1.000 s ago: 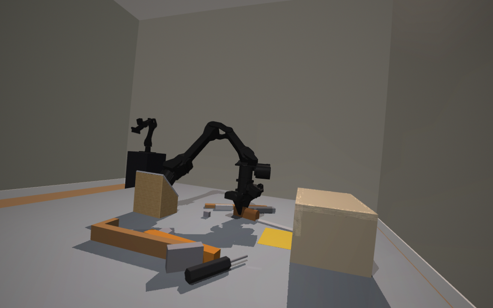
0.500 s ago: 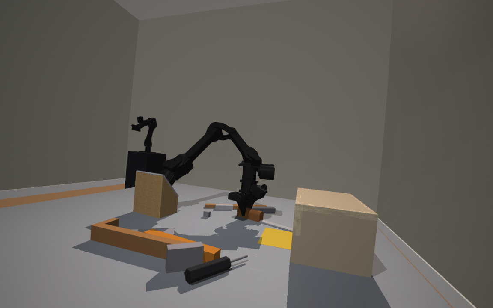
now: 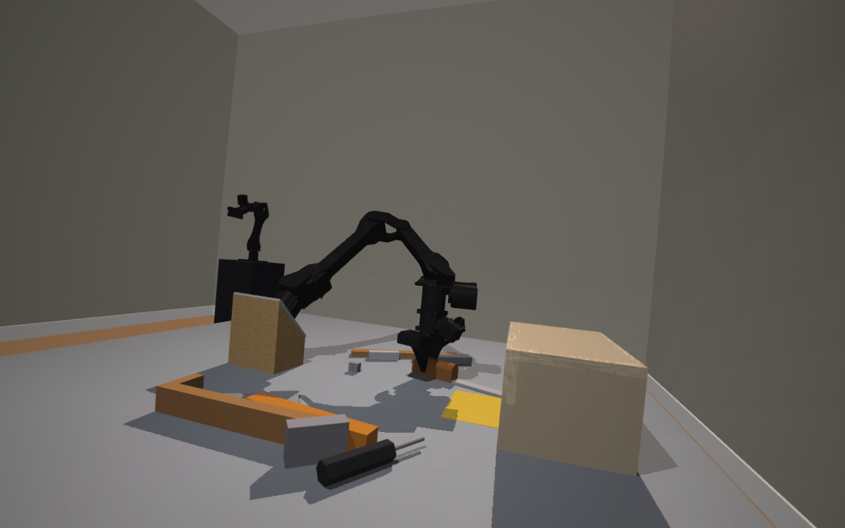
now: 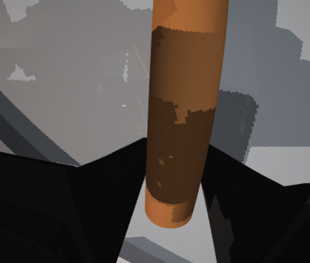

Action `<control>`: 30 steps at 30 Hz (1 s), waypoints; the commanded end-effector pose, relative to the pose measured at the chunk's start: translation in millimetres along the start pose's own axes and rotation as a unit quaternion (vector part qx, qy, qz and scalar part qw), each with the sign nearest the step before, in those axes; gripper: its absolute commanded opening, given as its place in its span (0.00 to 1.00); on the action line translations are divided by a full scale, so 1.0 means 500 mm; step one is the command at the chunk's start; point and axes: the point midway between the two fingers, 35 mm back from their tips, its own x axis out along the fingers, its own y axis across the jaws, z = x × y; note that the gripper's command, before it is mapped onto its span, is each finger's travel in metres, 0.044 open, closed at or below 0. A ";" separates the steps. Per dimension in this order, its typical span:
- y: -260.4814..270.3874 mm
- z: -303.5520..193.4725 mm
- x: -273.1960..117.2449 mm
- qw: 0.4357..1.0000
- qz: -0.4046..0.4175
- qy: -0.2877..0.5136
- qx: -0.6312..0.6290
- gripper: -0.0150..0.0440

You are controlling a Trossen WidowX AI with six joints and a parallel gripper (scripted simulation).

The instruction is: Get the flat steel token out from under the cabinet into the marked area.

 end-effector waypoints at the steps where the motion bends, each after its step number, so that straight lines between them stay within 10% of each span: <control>1: 0.002 0.011 0.000 1.000 0.002 0.000 -0.003 0.25; 30: 0.005 0.074 -0.001 1.000 0.002 -0.001 -0.004 0.25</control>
